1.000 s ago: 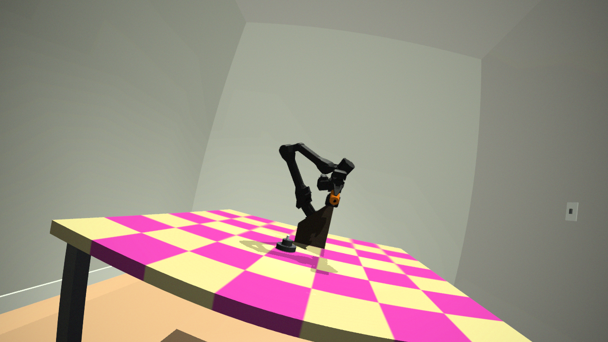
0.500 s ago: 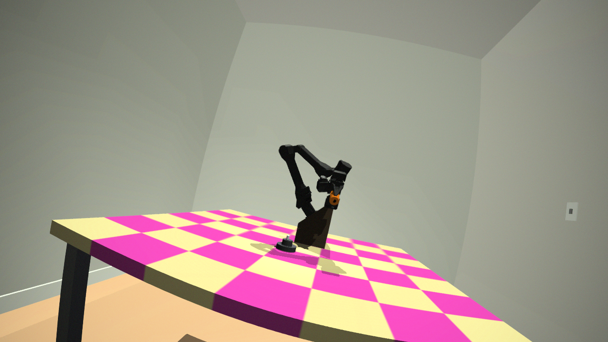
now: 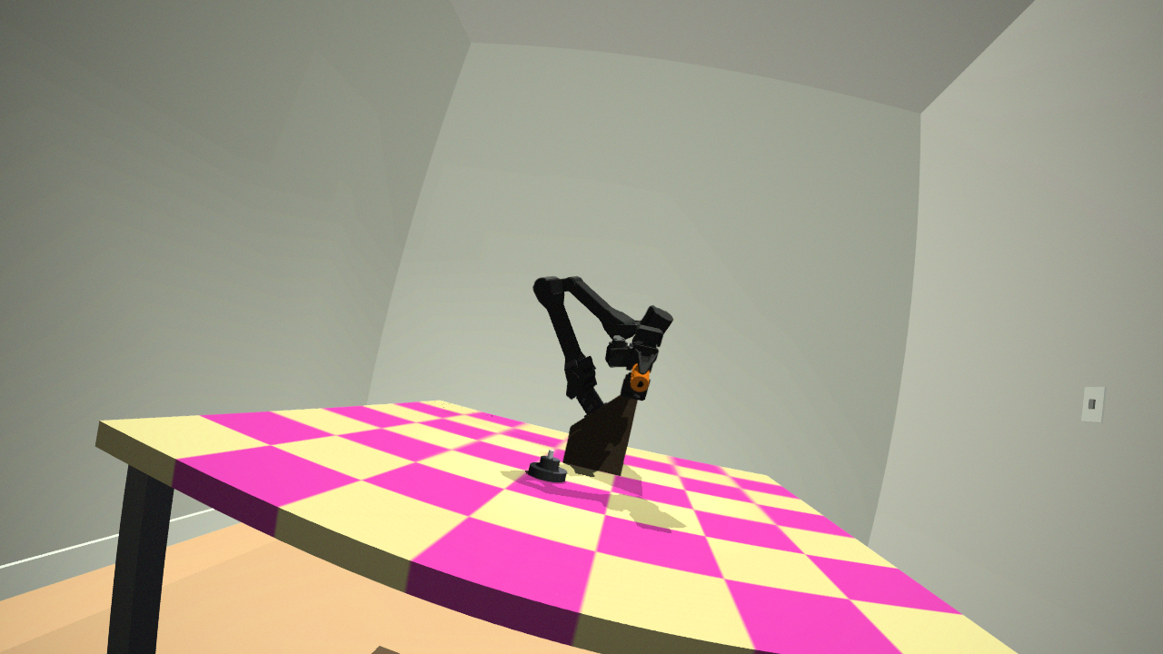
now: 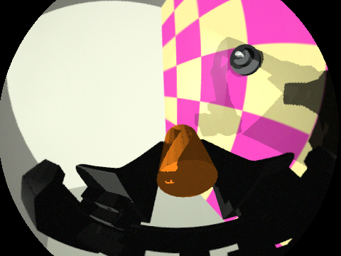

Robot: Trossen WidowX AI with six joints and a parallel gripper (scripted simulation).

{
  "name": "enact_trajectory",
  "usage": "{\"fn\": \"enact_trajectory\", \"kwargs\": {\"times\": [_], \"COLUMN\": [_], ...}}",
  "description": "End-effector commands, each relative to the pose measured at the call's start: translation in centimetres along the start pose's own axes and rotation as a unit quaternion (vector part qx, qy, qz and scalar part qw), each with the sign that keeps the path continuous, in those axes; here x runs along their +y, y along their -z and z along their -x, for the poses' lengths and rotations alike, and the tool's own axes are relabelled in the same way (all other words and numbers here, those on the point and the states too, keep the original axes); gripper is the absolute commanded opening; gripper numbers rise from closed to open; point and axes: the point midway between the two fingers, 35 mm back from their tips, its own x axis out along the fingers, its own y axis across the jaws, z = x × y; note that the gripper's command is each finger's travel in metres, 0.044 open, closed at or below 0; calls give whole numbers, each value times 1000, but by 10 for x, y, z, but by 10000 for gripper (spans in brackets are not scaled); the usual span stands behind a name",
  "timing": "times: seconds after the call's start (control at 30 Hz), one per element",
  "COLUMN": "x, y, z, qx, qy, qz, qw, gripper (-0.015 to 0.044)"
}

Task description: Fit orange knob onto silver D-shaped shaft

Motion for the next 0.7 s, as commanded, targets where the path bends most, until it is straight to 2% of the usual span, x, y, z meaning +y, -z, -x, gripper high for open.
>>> {"fn": "enact_trajectory", "kwargs": {"times": [0.0, 0.4, 0.67], "x": [0, -1, -7], "y": [0, 0, 0], "z": [0, -1, -7], "qx": [1, 1, 1], "qy": [0, -3, 32], "qz": [-4, -4, -4], "qw": [1000, 1000, 999], "gripper": [0, 0, 0]}}
